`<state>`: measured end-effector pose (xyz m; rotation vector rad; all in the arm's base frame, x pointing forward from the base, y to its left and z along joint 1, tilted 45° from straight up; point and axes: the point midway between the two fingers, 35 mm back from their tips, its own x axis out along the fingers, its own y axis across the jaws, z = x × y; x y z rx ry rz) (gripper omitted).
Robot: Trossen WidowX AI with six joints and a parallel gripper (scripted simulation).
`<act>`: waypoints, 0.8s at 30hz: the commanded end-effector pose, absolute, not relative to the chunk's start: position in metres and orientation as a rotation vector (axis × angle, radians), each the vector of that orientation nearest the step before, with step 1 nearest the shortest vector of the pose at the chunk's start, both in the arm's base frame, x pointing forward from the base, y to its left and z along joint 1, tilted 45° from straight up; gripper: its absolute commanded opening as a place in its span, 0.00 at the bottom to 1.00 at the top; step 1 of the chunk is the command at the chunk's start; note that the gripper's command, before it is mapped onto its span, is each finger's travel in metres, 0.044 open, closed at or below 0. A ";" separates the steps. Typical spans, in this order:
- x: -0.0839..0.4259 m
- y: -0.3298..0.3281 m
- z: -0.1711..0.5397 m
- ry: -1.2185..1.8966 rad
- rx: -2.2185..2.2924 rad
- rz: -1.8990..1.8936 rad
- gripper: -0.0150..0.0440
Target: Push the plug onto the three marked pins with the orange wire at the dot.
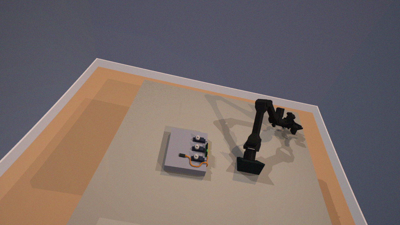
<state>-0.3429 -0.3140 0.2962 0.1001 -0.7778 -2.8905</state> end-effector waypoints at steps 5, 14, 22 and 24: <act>-0.332 -0.321 0.306 -0.786 0.098 -2.842 0.45; -0.314 -0.332 0.314 -0.766 0.106 -2.781 0.45; -0.299 -0.342 0.323 -0.753 0.104 -2.732 0.45; -0.297 -0.342 0.324 -0.756 0.103 -2.726 0.45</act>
